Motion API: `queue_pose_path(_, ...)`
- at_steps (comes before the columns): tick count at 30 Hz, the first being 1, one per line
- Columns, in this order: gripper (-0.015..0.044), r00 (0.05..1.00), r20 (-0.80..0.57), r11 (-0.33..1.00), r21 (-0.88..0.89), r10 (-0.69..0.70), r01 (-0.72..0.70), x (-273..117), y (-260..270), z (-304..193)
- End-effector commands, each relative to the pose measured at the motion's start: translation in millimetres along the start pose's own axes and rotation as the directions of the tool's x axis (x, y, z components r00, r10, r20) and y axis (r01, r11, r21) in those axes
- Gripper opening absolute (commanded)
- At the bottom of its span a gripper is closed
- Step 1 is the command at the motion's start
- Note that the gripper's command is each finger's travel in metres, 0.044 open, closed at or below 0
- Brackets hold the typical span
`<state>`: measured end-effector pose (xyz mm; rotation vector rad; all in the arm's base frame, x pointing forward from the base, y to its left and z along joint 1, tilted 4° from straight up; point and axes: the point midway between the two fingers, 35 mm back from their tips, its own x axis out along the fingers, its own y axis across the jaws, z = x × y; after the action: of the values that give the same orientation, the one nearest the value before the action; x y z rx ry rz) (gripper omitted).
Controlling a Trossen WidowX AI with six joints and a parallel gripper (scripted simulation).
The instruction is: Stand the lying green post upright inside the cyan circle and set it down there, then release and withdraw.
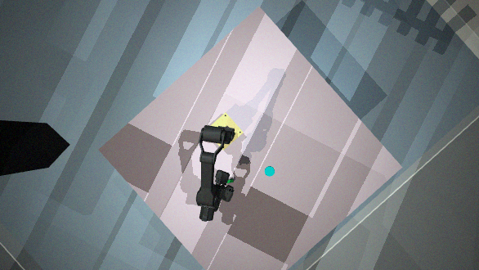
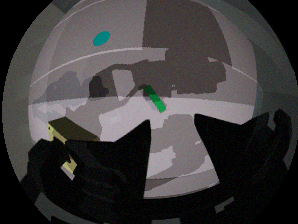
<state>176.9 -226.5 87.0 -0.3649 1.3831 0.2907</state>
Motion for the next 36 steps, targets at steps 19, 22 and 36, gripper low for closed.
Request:
queue_pose_path(19, 0.0233, 0.976, -0.202, 0.883, -0.438, 0.084, -0.167, 113.6, 17.4, 27.2)
queue_pose_path(22, 0.0233, 0.976, -0.202, 0.883, -0.438, 0.085, -0.168, 141.1, 24.5, 19.3)
queue_pose_path(36, 0.0022, 0.976, -0.202, 0.883, -0.438, 0.085, -0.168, 143.0, 25.1, 18.7)
